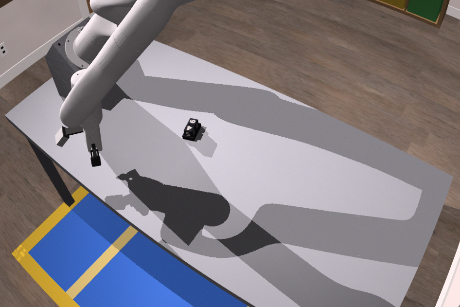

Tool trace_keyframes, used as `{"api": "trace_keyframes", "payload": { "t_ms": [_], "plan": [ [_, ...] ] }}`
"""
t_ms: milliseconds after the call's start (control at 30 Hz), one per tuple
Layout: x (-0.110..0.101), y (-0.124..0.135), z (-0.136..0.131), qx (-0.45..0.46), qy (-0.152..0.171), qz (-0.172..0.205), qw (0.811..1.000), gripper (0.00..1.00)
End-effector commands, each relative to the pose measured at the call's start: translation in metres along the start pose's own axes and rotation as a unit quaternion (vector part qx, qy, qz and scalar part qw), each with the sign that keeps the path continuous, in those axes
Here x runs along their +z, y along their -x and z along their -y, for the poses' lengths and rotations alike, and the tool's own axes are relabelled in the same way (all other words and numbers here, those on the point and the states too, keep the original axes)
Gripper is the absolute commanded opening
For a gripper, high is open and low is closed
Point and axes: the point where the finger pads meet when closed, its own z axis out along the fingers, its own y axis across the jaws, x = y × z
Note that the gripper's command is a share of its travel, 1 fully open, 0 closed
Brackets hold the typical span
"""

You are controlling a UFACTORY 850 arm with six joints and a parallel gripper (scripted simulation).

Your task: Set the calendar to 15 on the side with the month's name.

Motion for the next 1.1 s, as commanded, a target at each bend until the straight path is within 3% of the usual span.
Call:
{"api": "trace_keyframes", "payload": {
  "t_ms": [0, 100, 133, 233, 267, 433, 467, 567, 600, 700, 733, 867, 900, 1033, 1067],
  "plan": [
    [0.005, 0.055, 0.015, -0.081, -0.021, -0.013, 0.996, 1.00],
    [0.005, 0.055, 0.015, -0.081, -0.021, -0.013, 0.996, 1.00],
    [0.005, 0.085, 0.018, -0.120, -0.027, -0.014, 0.992, 1.00],
    [0.005, 0.085, 0.018, -0.120, -0.027, -0.014, 0.992, 1.00],
    [0.004, 0.115, 0.017, -0.157, -0.033, -0.013, 0.987, 1.00],
    [0.004, 0.115, 0.017, -0.157, -0.033, -0.013, 0.987, 1.00],
    [0.001, 0.144, 0.015, -0.193, -0.038, -0.010, 0.980, 1.00],
    [0.001, 0.144, 0.015, -0.193, -0.038, -0.010, 0.980, 1.00],
    [-0.003, 0.172, 0.009, -0.226, -0.042, -0.006, 0.973, 1.00],
    [-0.003, 0.172, 0.009, -0.226, -0.042, -0.006, 0.973, 1.00],
    [-0.008, 0.199, 0.002, -0.257, -0.045, -0.001, 0.965, 1.00],
    [-0.008, 0.199, 0.002, -0.257, -0.045, -0.001, 0.965, 1.00],
    [-0.014, 0.223, -0.007, -0.286, -0.048, 0.006, 0.957, 1.00],
    [-0.014, 0.223, -0.007, -0.286, -0.048, 0.006, 0.957, 1.00],
    [-0.020, 0.245, -0.017, -0.311, -0.049, 0.014, 0.949, 1.00]
  ]
}}
